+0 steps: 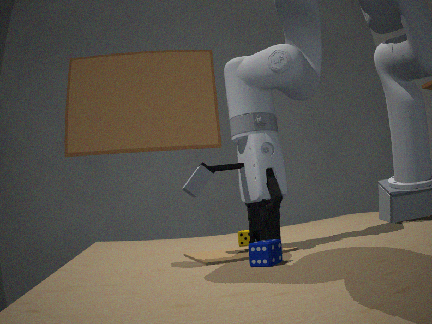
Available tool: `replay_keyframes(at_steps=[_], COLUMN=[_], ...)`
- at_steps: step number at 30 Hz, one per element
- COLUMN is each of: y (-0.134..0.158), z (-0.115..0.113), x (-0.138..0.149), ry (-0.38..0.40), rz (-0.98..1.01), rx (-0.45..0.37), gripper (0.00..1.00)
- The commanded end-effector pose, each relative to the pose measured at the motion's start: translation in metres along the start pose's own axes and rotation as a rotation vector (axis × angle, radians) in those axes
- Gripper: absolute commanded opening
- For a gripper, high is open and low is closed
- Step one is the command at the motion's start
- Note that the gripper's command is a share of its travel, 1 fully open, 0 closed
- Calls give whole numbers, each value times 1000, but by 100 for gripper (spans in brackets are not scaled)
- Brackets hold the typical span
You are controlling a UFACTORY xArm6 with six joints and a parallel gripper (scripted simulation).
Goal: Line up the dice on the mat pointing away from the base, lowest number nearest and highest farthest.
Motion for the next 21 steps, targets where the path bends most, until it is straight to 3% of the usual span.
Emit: replay_keyframes(at_steps=[1, 10, 21], y=[-1, -1, -1], z=[-10, -55, -88], x=[0, 0, 0], ry=[0, 0, 0], rz=[0, 0, 0], rx=[4, 4, 4], gripper=[47, 47, 47])
Point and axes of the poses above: the point where the finger pads meet when closed, its own z axis out along the fingers, its own x axis across the jaws, y = z × x, the point moved 10 cm from there along -z, back along the fingers, and after that the axes turned 7 degrees about z, right-handed, at the moved point
